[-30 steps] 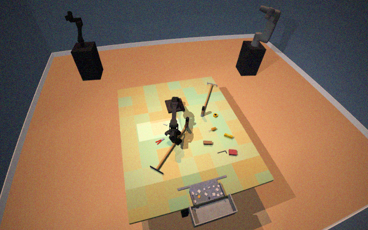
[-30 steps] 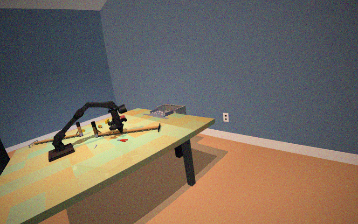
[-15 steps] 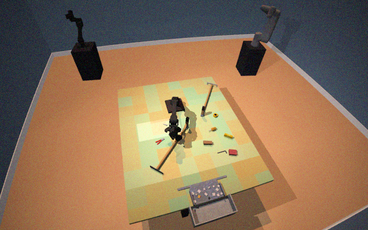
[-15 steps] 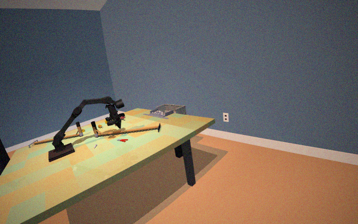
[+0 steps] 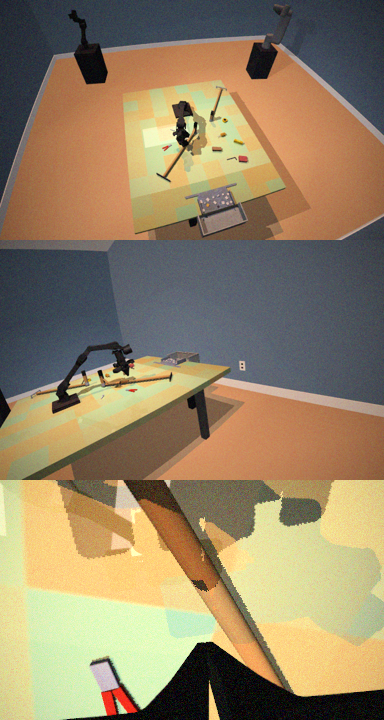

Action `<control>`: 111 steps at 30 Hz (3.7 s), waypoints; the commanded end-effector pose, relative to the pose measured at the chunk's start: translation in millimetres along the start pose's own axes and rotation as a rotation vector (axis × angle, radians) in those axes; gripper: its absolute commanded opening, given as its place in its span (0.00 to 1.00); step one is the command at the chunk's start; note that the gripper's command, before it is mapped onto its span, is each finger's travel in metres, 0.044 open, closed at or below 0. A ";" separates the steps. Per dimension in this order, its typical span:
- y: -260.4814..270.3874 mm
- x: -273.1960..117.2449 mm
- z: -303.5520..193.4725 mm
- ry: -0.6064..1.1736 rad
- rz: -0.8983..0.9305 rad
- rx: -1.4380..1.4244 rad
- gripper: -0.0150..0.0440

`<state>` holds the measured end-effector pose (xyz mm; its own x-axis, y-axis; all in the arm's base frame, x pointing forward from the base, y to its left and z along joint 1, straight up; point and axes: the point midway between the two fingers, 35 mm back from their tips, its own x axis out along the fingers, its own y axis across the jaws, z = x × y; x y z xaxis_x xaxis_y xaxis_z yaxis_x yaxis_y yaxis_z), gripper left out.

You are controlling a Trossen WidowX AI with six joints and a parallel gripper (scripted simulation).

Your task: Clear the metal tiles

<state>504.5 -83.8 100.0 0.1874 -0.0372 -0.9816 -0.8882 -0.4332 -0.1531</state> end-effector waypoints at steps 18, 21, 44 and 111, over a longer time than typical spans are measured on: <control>4.8 -15.6 -7.0 0.008 -0.017 0.538 0.25; 5.6 -17.4 -7.8 0.008 -0.018 0.615 0.25; 12.0 -31.0 -13.8 0.005 -0.034 1.202 0.25; 23.5 -13.5 -22.9 -0.019 -0.062 2.203 0.25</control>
<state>491.1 -114.8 120.2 0.2409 -0.0621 -0.9686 0.1832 0.9829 -0.0175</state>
